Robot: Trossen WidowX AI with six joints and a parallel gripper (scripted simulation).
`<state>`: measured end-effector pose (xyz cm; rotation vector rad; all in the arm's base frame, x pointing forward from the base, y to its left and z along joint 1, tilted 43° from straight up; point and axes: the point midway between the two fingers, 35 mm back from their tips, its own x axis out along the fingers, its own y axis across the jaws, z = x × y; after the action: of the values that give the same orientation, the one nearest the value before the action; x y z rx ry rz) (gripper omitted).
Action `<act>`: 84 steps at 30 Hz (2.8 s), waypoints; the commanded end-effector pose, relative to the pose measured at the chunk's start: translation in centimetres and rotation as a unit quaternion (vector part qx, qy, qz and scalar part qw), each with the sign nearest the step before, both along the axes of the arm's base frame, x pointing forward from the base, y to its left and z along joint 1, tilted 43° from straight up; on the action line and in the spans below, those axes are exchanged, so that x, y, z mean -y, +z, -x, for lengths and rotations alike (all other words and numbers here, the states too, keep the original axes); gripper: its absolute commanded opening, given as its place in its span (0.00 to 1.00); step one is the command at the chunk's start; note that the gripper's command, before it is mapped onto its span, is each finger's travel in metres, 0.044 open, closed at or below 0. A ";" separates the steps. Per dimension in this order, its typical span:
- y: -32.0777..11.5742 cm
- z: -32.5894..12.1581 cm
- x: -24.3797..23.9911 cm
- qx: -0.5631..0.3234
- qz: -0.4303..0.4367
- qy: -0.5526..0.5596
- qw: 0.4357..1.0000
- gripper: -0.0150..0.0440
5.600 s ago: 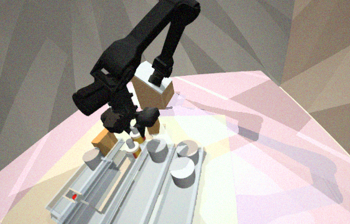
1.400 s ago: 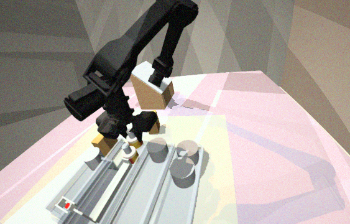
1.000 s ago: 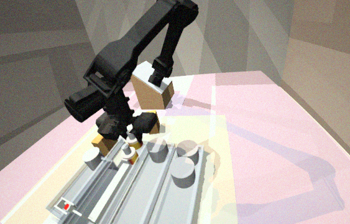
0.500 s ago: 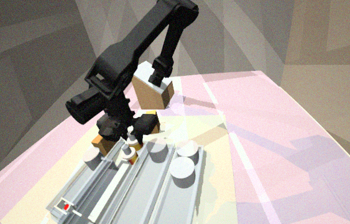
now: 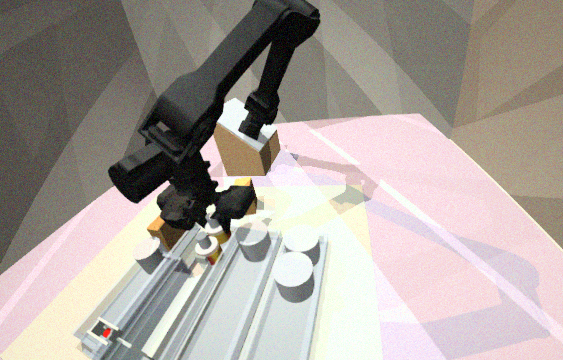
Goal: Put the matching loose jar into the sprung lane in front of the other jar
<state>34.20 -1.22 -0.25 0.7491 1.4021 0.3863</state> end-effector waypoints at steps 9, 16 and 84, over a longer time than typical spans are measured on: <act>-0.2 -0.5 -0.3 0.010 -0.001 -0.002 1.000 0.25; -0.4 -0.5 -0.5 0.010 -0.001 -0.002 1.000 0.25; -0.7 0.5 -1.0 0.010 -0.001 -0.001 1.000 0.25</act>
<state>33.63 -0.35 -1.03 0.7483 1.3920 0.3861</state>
